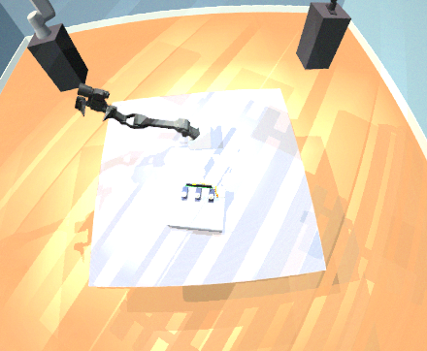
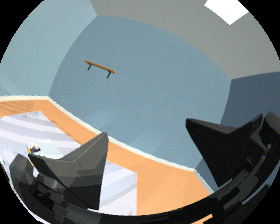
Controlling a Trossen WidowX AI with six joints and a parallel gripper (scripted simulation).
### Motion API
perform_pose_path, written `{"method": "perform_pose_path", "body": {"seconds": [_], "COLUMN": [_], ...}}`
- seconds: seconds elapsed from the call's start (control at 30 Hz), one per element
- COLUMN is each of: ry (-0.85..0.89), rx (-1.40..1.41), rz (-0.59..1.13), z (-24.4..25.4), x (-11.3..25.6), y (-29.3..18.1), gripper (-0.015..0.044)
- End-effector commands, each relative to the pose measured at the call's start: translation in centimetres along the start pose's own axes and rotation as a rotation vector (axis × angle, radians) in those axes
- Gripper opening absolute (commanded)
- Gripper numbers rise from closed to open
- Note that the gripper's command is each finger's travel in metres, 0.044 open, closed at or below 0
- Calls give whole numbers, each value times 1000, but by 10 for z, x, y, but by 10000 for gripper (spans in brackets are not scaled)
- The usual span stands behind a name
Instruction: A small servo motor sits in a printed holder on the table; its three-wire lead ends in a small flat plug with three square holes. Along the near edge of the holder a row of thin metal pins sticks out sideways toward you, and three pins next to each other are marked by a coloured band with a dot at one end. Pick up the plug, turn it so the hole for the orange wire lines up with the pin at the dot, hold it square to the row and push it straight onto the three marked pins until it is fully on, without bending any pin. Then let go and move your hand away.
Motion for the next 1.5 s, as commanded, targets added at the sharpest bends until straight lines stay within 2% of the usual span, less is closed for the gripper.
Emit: {"method": "perform_pose_path", "body": {"seconds": [0.0, 0.33, 1.47], "ry": [0, -3, -25], "rx": [-1, -74, -440], "rz": [0, 8, 46], "z": [0, 2, 33], "x": [0, -6, -54], "y": [0, 14, 63], "gripper": [374, 115, 115]}}
Point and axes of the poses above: the point midway between the two fingers, 35 mm back from their tips, its own x axis back along the fingers, its own z axis across the jaws, y = z × x, the point moved 1 cm from there along x, back along the fingers, and after that the axes turned 15 degrees about x, right-handed, at the moved point
